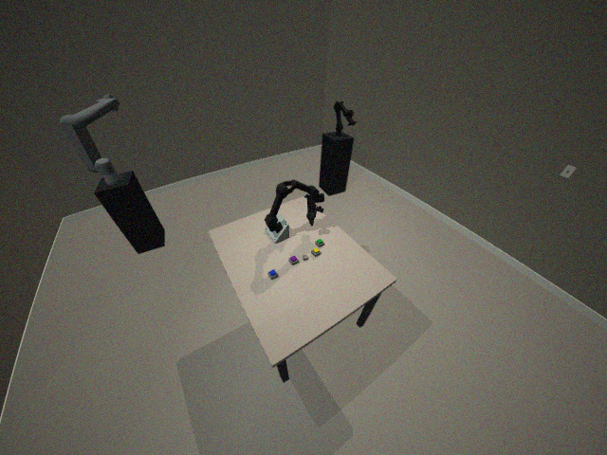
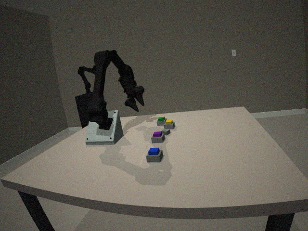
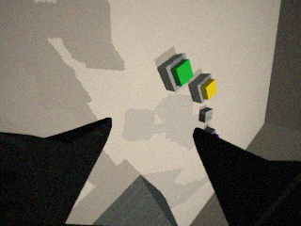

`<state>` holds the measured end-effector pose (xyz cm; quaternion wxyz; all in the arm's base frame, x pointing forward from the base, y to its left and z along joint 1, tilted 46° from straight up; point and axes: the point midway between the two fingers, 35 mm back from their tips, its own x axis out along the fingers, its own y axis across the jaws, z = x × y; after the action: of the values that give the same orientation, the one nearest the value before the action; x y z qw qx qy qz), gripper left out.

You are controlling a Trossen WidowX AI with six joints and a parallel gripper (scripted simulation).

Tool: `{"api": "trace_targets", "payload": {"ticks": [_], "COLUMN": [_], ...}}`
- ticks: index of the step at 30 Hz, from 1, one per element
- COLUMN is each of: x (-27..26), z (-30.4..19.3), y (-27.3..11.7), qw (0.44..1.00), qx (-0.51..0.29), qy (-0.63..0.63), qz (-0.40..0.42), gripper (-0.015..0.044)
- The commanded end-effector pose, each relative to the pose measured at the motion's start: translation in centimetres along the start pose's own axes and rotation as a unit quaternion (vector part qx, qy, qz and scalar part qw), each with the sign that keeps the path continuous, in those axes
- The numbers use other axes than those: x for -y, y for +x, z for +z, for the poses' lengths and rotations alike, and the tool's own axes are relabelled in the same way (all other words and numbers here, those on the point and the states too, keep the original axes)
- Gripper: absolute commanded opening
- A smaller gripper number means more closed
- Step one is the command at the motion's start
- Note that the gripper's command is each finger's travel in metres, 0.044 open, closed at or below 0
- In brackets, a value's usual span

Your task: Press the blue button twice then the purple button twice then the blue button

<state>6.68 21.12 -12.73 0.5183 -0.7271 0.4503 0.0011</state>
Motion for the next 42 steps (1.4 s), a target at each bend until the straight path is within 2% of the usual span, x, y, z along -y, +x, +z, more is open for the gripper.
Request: {"api": "trace_targets", "payload": {"ticks": [1, 4, 11, 19, 25, 32, 38, 42], "x": [0.1, 1.9, 10.3, 22.4, 29.7, 36.0, 38.9, 39.0], "z": [0.0, 0.6, 1.8, -0.3, -5.2, -13.9, -22.2, -23.0], "y": [0.0, 0.0, 1.2, 5.3, 9.1, 12.8, 14.4, 14.5], "qw": [1.0, 1.0, 0.993, 0.969, 0.943, 0.906, 0.873, 0.869], "qx": [0.0, -0.004, -0.025, -0.061, -0.089, -0.127, -0.163, -0.167], "qy": [0.001, 0.012, 0.073, 0.182, 0.262, 0.354, 0.421, 0.427], "qz": [0.001, 0.018, 0.085, 0.158, 0.185, 0.194, 0.186, 0.185], "gripper": [0.04, 0.04, 0.04, 0.04, 0.04, 0.04, 0.04, 0.04]}}
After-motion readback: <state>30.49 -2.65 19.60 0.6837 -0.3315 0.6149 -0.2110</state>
